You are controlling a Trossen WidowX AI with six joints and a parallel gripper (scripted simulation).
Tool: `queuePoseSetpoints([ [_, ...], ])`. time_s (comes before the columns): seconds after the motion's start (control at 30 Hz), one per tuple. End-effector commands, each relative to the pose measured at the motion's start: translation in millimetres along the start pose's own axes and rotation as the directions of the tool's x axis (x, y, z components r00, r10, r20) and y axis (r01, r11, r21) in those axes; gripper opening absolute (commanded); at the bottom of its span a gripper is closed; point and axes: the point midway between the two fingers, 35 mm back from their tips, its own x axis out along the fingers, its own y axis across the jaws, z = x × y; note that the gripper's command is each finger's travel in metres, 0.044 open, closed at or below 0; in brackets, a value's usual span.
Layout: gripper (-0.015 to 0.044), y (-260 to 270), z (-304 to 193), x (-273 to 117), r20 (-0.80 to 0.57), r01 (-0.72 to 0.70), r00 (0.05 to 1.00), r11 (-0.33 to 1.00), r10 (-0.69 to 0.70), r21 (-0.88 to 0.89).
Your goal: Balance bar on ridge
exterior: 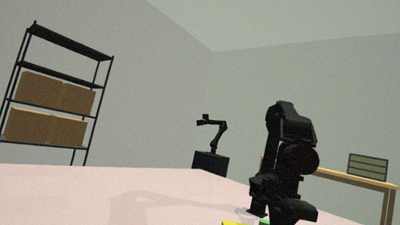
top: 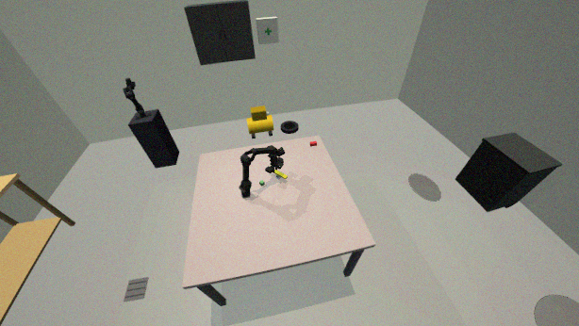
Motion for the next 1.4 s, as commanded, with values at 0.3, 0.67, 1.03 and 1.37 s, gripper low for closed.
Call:
queuePoseSetpoints([
  [0.3,0.0000,0.4,0.4,1.5,0.001,-0.002,1.000,1.000,0.002,0.002],
  [0.67,0.0000,0.4,0.4,2.4,0.001,-0.002,1.000,1.000,0.002,0.002],
  [1.03,0.0000,0.4,0.5,3.4,0.001,-0.002,1.000,1.000,0.002,0.002],
  [1.37,0.0000,0.4,0.5,4.2,0.001,-0.002,1.000,1.000,0.002,0.002],
])
